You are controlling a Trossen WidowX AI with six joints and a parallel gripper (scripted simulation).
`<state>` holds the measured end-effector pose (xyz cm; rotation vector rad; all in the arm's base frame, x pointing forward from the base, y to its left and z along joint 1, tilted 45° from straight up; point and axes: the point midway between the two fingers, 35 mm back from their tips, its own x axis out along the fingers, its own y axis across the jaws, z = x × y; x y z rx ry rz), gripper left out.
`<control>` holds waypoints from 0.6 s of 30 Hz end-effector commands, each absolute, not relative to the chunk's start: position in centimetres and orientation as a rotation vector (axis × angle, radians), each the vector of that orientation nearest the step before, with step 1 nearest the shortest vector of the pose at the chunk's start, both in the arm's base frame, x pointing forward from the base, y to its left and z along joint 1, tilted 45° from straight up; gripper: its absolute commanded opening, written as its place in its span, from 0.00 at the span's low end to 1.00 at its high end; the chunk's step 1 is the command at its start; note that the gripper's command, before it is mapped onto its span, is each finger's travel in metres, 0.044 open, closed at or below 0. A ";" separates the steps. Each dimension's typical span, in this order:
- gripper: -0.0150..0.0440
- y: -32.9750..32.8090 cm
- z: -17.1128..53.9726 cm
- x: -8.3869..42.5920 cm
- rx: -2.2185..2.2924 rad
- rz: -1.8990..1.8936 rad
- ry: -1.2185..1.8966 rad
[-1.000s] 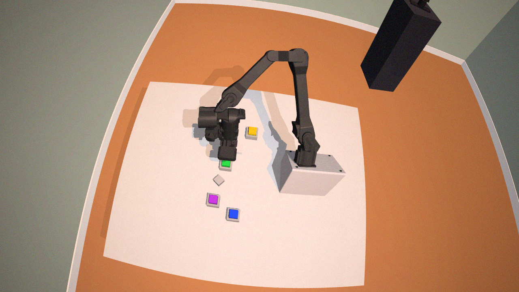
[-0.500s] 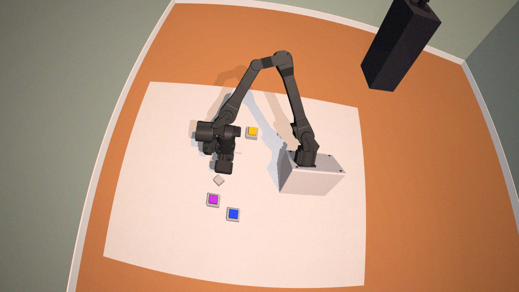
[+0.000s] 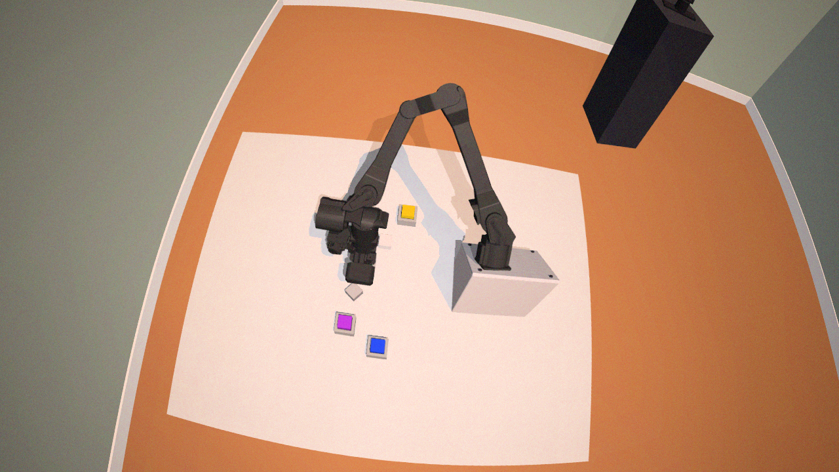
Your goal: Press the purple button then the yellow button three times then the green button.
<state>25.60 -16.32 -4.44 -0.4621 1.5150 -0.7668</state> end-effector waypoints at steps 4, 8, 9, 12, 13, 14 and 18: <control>0.29 -17.2 -5.3 25.1 -0.469 -0.769 1.525; 0.29 -17.6 -5.7 25.0 -0.470 -0.769 1.525; 0.29 -17.6 -5.7 25.0 -0.470 -0.769 1.525; 0.29 -17.6 -5.7 25.0 -0.470 -0.769 1.525; 0.29 -17.6 -5.7 25.0 -0.470 -0.769 1.525; 0.29 -17.6 -5.7 25.0 -0.470 -0.769 1.525; 0.29 -17.6 -5.7 25.0 -0.470 -0.769 1.525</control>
